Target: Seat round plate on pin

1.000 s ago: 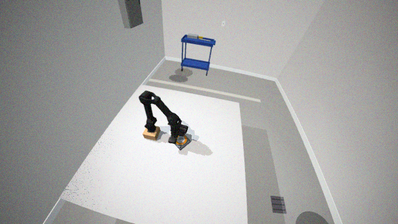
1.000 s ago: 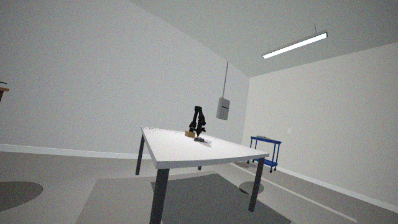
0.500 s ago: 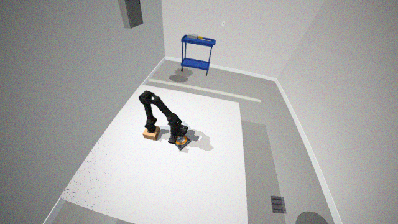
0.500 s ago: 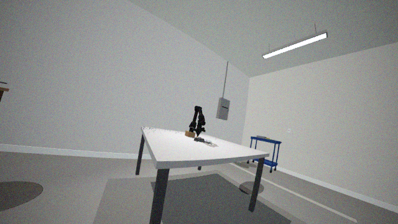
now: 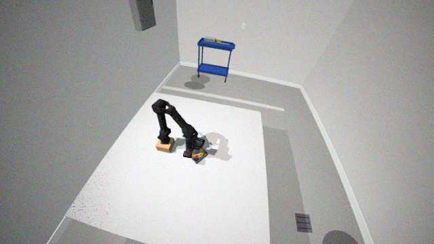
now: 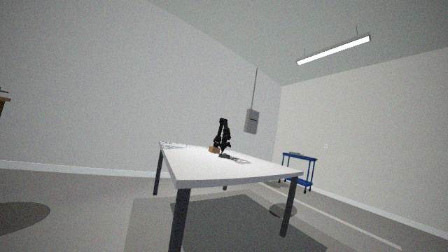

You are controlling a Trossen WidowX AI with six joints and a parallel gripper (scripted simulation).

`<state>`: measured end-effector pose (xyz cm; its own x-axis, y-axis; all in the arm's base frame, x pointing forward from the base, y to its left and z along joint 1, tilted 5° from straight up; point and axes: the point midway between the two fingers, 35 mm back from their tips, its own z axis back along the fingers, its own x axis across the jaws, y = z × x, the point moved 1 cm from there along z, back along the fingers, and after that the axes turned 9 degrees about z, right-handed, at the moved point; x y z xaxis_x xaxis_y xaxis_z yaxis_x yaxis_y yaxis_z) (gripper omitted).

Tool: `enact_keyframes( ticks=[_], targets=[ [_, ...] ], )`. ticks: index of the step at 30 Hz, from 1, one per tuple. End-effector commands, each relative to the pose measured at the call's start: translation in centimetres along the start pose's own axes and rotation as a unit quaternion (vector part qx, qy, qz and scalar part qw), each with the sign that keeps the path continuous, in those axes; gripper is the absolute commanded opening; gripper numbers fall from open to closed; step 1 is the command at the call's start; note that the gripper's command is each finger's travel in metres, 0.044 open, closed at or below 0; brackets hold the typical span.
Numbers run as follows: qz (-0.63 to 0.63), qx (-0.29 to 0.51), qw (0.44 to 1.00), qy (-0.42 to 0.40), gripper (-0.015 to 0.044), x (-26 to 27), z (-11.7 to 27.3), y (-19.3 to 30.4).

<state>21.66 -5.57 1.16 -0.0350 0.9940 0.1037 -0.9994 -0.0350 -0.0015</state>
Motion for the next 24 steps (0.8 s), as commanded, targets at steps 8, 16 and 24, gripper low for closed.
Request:
enact_keyframes(
  ticks=[8,16,24],
  targets=[
    [-0.006,-0.002,1.000,0.013,0.0000,-1.3,0.1,-0.2],
    [-0.006,-0.002,1.000,0.014,0.0000,-2.0,0.2,-0.3],
    [-0.006,-0.002,1.000,0.014,0.0000,-2.0,0.2,-0.3]
  ],
)
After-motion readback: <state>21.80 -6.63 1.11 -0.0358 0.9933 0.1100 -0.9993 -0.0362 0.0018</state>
